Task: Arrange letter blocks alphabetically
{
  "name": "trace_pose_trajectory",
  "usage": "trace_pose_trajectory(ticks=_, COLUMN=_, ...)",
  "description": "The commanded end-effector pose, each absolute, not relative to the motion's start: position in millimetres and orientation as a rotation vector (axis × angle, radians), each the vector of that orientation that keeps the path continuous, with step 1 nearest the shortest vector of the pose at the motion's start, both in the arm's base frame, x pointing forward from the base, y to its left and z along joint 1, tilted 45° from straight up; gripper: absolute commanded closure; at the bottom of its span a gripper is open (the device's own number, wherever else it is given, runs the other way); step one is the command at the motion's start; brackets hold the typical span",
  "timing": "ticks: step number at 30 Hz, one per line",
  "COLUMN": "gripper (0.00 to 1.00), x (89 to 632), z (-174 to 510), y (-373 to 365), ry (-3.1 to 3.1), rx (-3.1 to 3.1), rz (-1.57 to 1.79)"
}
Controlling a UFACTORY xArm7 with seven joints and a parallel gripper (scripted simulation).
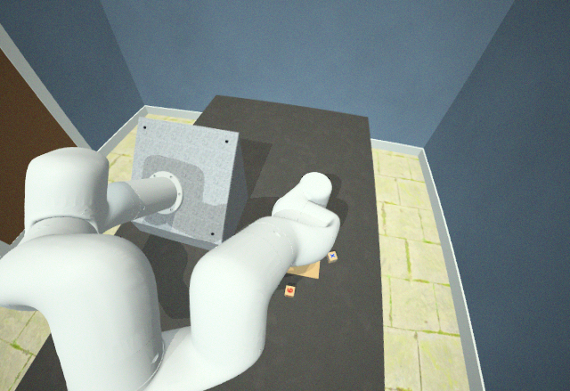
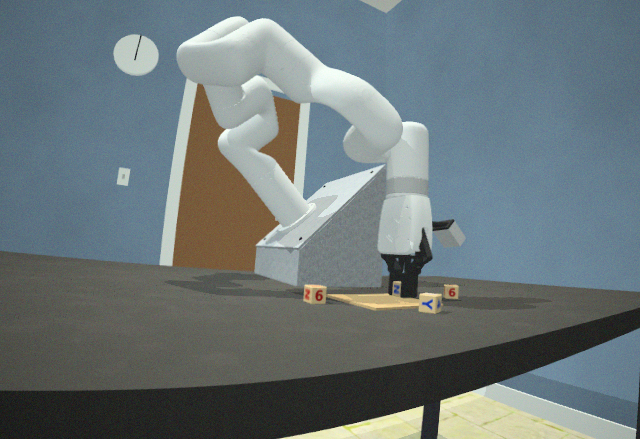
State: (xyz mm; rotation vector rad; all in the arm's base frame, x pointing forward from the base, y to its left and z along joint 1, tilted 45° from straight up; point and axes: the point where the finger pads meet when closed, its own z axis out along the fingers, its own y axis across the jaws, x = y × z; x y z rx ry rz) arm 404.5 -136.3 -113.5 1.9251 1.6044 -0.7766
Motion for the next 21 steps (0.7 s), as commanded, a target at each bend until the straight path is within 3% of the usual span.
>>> trace_pose_trajectory(ticks=1, gripper=0.79, x=406.1, z=-113.1, y=-134.5, ry=1.607, rx=1.924, rz=-0.771)
trace_pose_trajectory(ticks=21, gripper=0.79, x=405.7, z=-115.6, y=-137.0, ry=1.607, rx=1.924, rz=-0.771)
